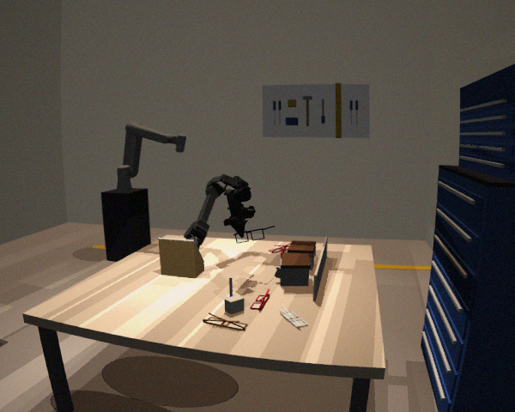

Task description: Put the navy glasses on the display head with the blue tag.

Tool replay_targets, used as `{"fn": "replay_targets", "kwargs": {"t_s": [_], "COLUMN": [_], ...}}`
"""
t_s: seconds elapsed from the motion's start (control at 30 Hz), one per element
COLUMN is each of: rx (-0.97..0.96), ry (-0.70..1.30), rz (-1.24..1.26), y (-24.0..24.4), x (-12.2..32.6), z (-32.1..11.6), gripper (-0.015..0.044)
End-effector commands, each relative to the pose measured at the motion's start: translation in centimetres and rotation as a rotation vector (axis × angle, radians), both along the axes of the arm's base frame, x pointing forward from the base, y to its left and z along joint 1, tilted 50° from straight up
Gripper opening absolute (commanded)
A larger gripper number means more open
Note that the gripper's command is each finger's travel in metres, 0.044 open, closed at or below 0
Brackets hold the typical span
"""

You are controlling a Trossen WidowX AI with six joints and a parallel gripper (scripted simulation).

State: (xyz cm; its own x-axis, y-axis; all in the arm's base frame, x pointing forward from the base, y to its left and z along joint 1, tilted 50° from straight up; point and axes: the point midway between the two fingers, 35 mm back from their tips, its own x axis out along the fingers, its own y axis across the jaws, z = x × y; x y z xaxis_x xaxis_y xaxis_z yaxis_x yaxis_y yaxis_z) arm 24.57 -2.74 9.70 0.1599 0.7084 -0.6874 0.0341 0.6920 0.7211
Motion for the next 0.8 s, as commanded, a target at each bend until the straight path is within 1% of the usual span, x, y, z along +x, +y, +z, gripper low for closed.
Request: {"fn": "replay_targets", "kwargs": {"t_s": [0.0,0.37,0.77], "rx": [0.018,0.085,0.198], "ry": [0.056,0.224,0.402], "rz": [-0.115,-0.425,-0.752], "y": [0.1,0.5,1.2], "x": [-0.6,-2.2,-4.1], "z": [1.3,4.0,6.4], "gripper": [0.0,0.0,0.0]}}
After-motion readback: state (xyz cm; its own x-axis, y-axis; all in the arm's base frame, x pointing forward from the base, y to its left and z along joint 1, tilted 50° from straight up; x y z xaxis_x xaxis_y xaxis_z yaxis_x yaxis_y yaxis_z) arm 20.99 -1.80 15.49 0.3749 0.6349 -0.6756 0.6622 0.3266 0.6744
